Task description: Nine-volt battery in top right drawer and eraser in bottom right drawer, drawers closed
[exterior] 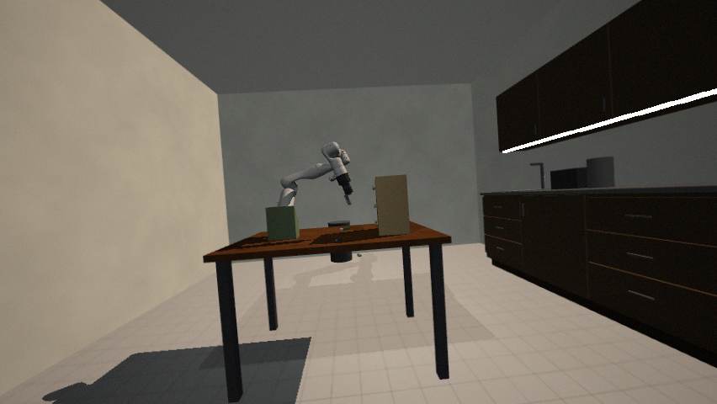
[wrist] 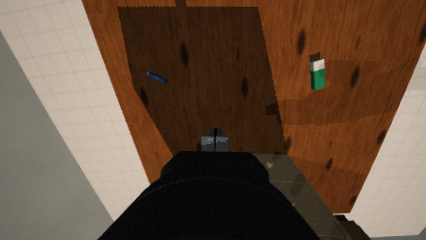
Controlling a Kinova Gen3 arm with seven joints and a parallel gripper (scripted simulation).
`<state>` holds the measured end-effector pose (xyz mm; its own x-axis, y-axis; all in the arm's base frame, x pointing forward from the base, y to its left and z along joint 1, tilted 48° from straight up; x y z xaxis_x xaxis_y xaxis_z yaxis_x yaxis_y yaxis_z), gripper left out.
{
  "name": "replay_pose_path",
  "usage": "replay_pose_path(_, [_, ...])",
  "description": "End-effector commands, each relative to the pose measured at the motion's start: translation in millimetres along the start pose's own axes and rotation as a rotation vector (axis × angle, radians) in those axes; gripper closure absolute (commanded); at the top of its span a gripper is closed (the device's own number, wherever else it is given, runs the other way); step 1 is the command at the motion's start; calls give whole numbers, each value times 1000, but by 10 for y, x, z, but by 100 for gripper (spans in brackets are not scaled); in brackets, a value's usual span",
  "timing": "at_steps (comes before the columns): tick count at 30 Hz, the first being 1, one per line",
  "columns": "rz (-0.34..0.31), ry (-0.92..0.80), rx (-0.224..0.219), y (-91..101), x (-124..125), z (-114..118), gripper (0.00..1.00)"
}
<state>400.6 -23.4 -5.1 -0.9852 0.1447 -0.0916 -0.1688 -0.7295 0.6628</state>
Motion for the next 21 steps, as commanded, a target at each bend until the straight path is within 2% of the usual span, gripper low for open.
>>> replay_pose_path(1, [-36, -14, -4, -34, 41, 8, 100])
replay_pose_path(10, [-181, -14, -10, -203, 54, 8, 100])
replay_pose_path(12, [-181, -14, -10, -203, 54, 8, 100])
replay_pose_path(21, [-317, -14, -16, -370, 64, 8, 100])
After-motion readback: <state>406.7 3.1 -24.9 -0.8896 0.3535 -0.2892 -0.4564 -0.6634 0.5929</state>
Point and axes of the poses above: the point where the finger pads meet when closed, its own y axis back along the fingers, its own z axis across the jaws, x = y × z, the point moved 4 cm from there along y, back along the fingers, and after that the axes turned 3 degrees about -y, right-handed, at the moved point
